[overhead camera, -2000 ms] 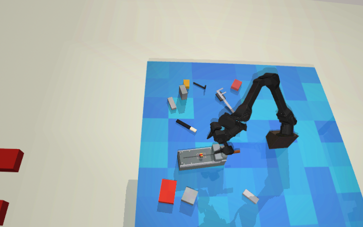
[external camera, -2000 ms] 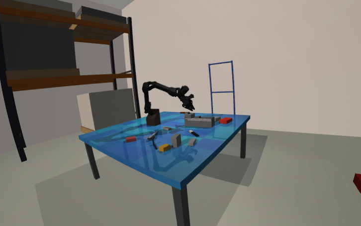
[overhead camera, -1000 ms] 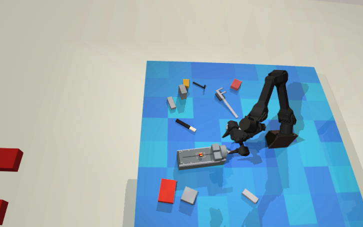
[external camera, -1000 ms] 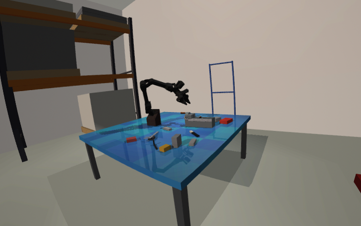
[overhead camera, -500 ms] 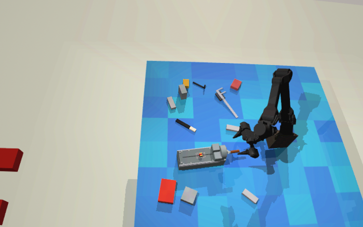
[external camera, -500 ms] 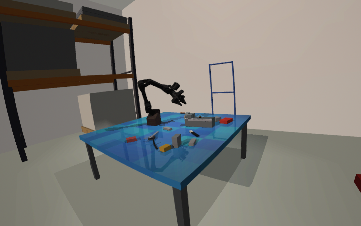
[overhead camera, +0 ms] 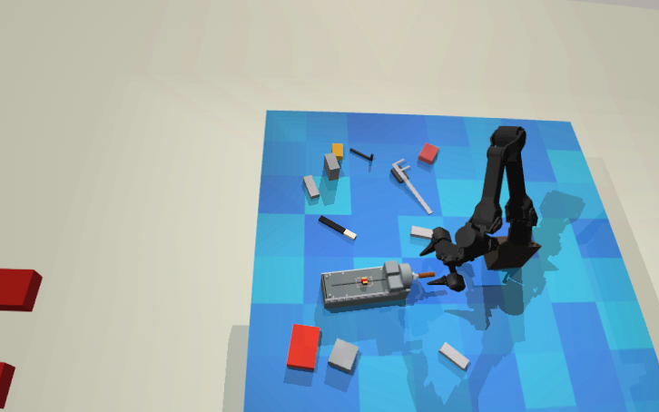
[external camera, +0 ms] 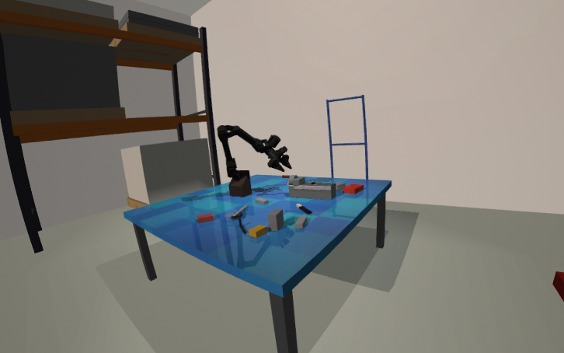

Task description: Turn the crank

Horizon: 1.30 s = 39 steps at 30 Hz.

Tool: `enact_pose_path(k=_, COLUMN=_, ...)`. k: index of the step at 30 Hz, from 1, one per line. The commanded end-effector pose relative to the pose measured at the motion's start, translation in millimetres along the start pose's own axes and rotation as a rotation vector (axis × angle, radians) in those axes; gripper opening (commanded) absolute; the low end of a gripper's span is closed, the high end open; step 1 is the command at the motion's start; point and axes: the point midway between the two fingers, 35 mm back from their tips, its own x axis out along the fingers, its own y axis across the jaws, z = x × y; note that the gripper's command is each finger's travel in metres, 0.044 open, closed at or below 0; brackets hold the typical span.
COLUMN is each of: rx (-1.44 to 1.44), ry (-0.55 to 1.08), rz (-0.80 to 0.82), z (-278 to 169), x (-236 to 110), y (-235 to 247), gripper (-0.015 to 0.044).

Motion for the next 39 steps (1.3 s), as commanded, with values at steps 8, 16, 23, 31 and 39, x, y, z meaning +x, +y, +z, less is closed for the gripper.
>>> enact_pose_path(k=8, rx=-0.01, ry=0.006, rz=0.004, z=-12.8, x=12.6, y=2.4, gripper=0.044)
enact_pose_path(k=16, rx=-0.01, ry=0.007, rz=0.004, z=-21.6, x=22.2, y=2.9, gripper=0.044)
enact_pose_path(k=23, rx=-0.01, ry=0.007, rz=0.004, z=-29.7, x=30.2, y=2.8, gripper=0.044)
enact_pose_path(k=31, rx=-0.011, ry=0.006, rz=0.002, z=-39.4, x=38.7, y=1.8, gripper=0.044)
enact_pose_path(k=39, rx=-0.012, ry=0.004, rz=0.001, z=-48.3, x=45.6, y=0.3, gripper=0.044)
